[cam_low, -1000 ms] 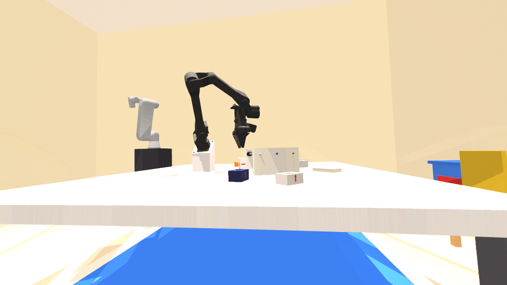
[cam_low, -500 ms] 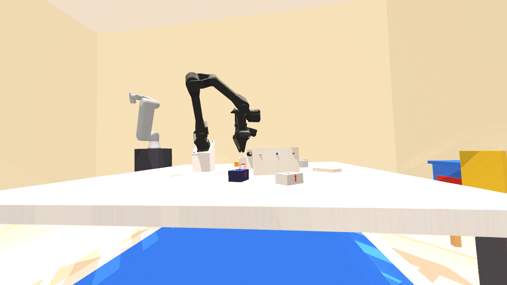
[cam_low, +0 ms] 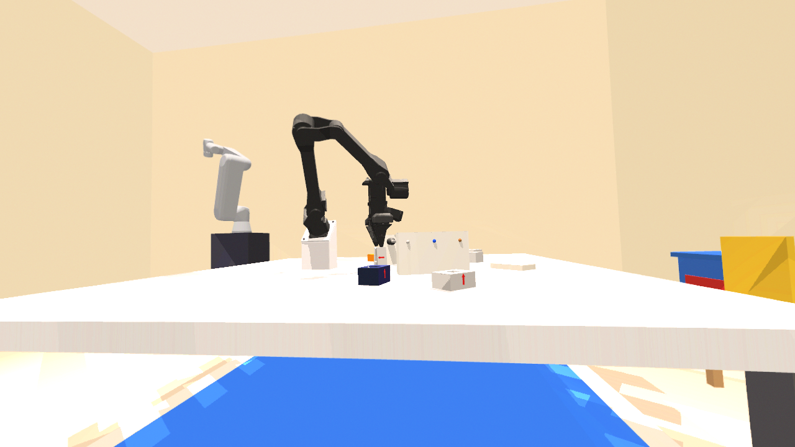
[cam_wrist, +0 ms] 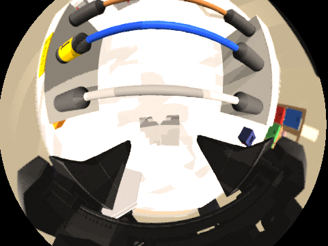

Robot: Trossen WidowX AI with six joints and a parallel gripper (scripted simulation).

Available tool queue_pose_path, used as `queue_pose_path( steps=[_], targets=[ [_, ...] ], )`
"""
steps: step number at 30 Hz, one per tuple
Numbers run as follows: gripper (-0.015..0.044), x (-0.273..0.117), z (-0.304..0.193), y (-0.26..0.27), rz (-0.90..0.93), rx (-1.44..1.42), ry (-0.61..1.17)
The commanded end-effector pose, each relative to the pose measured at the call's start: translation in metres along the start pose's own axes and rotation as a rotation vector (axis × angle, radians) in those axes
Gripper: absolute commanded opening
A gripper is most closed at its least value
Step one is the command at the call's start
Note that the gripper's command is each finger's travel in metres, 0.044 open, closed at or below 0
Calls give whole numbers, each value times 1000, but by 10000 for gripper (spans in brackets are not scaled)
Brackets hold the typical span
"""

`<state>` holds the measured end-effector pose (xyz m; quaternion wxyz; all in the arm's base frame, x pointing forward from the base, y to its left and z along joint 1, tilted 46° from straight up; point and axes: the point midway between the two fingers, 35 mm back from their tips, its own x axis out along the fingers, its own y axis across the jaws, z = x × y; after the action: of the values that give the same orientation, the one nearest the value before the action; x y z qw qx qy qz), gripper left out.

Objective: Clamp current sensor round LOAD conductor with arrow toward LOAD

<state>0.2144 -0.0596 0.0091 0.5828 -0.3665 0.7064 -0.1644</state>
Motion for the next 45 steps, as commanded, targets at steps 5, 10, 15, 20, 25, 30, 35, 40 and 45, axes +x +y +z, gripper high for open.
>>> queue_pose_path(
  steps=[5,10,15,20,25,30,35,40,45],
  targets=[
    [440,13,-4,0,-5,-5,8],
    [335,9,-1,0,-2,0,2],
    [282,9,-1,0,-2,0,2],
    [249,9,-1,0,-2,0,2],
    [196,9,-1,0,-2,0,2],
    [65,-8,3,0,4,-2,-1],
    [0,-37,6,1,9,-5,-3],
    [0,-66,5,2,9,-6,0],
    [0,-97,0,1,2,-6,6]
  ],
)
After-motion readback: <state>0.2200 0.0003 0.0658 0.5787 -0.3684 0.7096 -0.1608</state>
